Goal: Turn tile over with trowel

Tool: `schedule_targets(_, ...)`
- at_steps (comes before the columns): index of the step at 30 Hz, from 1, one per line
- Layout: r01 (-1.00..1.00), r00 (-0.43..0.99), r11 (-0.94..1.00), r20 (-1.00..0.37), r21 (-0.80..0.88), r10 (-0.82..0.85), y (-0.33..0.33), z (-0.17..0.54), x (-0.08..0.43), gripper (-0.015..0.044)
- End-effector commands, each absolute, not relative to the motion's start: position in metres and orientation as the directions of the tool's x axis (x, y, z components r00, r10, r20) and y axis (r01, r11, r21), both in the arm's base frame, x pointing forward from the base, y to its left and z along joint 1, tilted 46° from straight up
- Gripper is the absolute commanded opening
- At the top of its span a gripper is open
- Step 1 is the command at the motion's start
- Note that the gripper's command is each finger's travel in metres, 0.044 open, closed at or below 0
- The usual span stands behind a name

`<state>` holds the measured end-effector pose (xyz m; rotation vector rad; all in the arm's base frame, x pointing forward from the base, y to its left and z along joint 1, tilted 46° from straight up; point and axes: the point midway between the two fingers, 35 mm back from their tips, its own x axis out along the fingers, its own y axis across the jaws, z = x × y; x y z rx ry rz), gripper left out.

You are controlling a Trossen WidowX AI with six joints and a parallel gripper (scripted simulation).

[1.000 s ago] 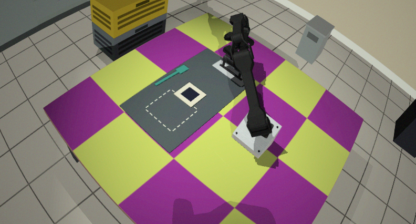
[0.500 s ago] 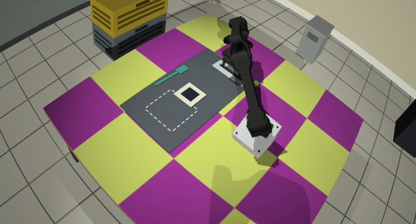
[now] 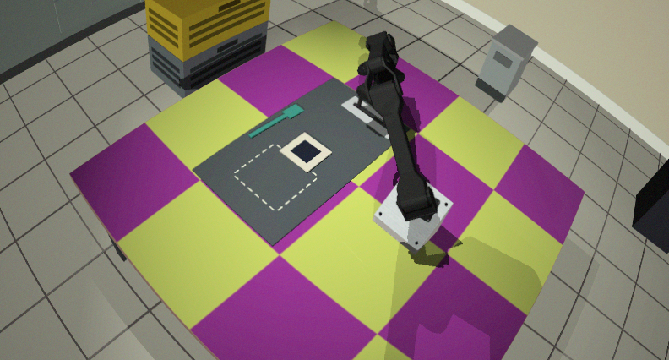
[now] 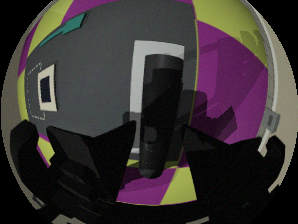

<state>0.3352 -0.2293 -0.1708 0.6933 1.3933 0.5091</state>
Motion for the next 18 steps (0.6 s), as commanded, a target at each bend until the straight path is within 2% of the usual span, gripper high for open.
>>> schedule_targets(1,0.079,0.126,0.702,-0.705,0.708,0.698,-0.227,-0.1724,0.3353,0.0158)
schedule_targets(5,0.079,0.126,0.702,-0.705,0.708,0.698,-0.227,-0.1724,0.3353,0.0132)
schedule_targets(18,0.079,0.126,0.702,-0.705,0.708,0.698,-0.227,-0.1724,0.3353,0.013)
